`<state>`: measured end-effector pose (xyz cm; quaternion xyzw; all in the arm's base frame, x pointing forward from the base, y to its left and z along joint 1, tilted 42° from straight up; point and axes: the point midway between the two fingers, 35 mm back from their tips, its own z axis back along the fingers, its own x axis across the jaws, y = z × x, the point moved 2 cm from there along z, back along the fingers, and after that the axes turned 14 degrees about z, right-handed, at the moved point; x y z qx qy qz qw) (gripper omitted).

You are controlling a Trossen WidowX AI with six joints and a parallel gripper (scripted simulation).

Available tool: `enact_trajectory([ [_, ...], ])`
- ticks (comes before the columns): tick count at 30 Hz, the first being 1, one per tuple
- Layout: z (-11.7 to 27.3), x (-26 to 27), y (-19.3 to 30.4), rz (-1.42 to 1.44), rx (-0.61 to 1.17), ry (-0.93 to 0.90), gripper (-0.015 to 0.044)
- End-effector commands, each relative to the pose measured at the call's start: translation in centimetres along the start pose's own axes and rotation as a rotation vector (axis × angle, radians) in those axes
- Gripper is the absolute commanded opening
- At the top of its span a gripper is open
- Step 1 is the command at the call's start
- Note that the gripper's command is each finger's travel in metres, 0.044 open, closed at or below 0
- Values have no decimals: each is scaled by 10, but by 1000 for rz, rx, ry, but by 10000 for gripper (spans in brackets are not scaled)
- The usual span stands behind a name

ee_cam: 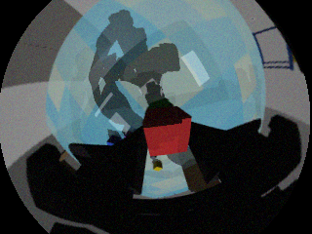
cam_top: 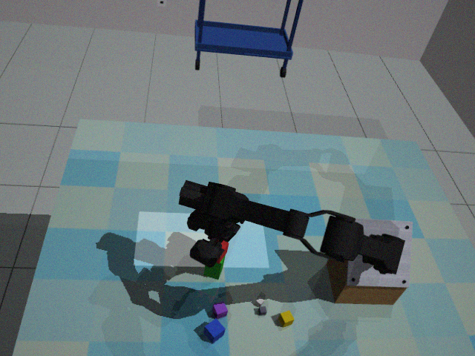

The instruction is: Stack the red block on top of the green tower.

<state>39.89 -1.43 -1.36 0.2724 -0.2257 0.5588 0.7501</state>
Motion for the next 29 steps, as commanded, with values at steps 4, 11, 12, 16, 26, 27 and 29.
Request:
enact_trajectory([
  [4, 0, 0, 0, 0, 0, 0, 394],
  [11, 0, 0, 0, 0, 0, 0, 440],
  [12, 0, 0, 0, 0, 0, 0, 440],
  [16, 0, 0, 0, 0, 0, 0, 440],
  [26, 0, 0, 0, 0, 0, 0, 440],
  [27, 0, 0, 0, 0, 0, 0, 440],
  [29, 0, 0, 0, 0, 0, 0, 440],
])
